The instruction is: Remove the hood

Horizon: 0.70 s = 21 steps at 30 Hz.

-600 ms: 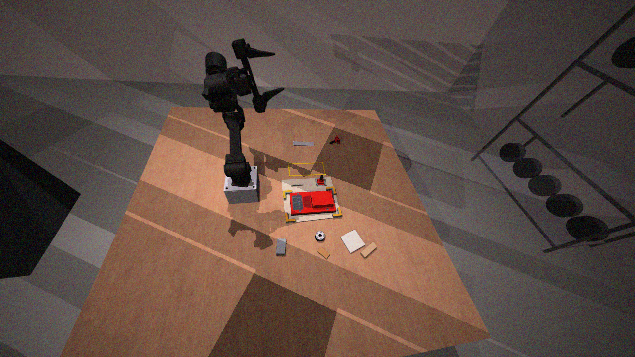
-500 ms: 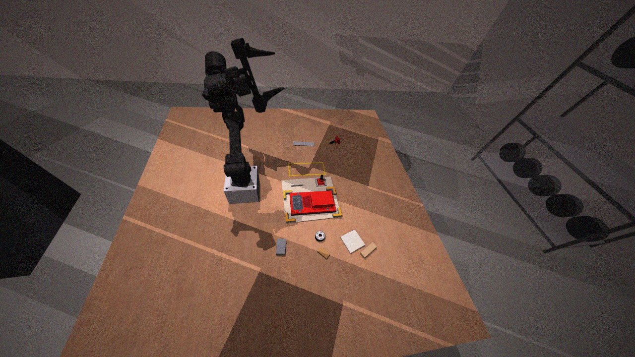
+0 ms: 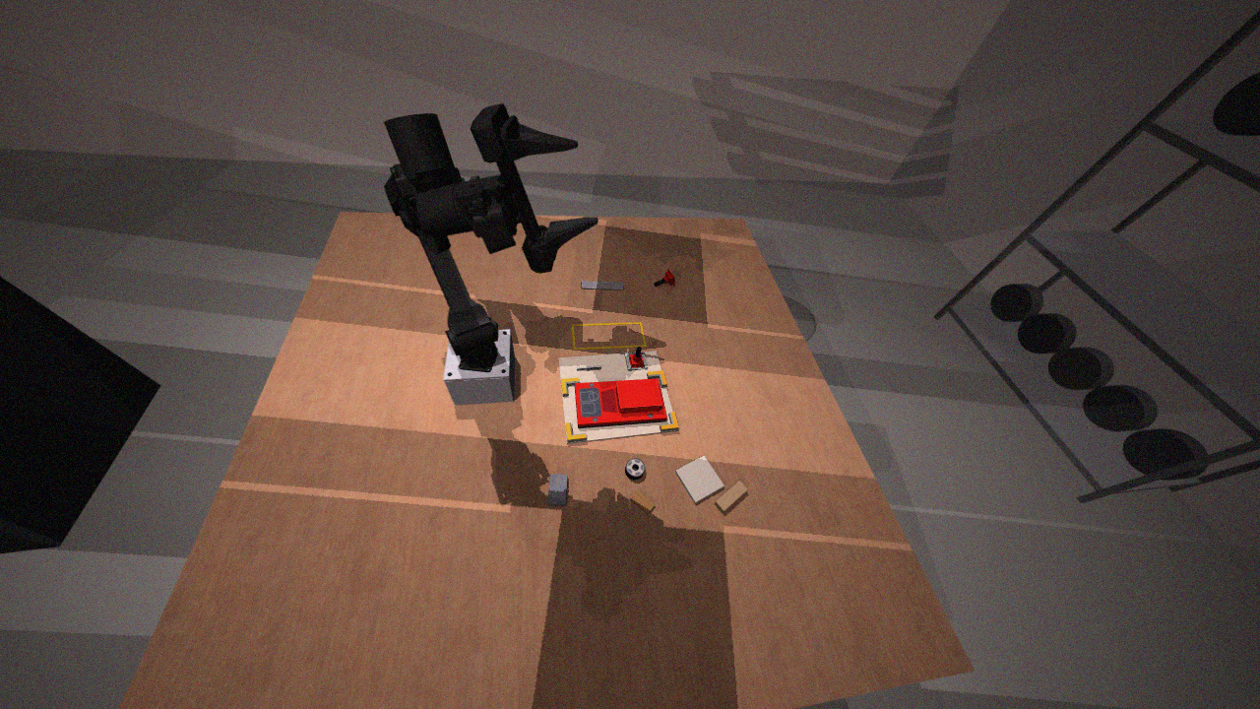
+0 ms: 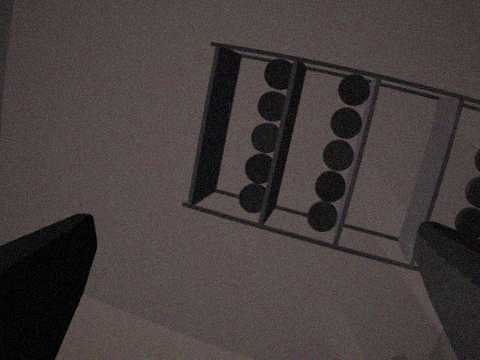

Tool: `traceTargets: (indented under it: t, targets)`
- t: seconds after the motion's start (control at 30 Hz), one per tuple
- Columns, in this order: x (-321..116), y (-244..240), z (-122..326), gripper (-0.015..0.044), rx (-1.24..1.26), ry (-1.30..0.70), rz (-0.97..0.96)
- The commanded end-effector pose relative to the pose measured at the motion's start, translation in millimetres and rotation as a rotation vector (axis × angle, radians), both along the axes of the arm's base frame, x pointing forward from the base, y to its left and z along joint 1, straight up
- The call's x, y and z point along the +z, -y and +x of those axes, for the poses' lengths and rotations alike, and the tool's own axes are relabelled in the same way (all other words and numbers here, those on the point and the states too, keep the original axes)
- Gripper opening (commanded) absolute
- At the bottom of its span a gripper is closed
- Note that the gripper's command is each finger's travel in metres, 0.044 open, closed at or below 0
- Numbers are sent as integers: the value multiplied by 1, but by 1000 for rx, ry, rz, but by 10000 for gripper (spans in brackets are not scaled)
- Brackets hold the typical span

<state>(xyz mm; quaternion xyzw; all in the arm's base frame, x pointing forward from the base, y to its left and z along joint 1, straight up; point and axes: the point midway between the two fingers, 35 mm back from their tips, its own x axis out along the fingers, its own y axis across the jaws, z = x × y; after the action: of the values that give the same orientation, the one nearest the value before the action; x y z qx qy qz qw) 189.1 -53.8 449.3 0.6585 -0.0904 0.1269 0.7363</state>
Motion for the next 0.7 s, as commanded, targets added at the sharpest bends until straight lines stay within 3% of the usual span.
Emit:
traceTargets:
  t: [0.0, 0.2, 0.4, 0.67]
  targets:
    - [-21, 34, 39, 440, -54, -107, 8]
    - [-79, 61, 102, 440, -89, -354, -103]
    - [-161, 54, 157, 440, -15, -660, -309]
    - [-235, 27, 182, 440, 131, -900, -502]
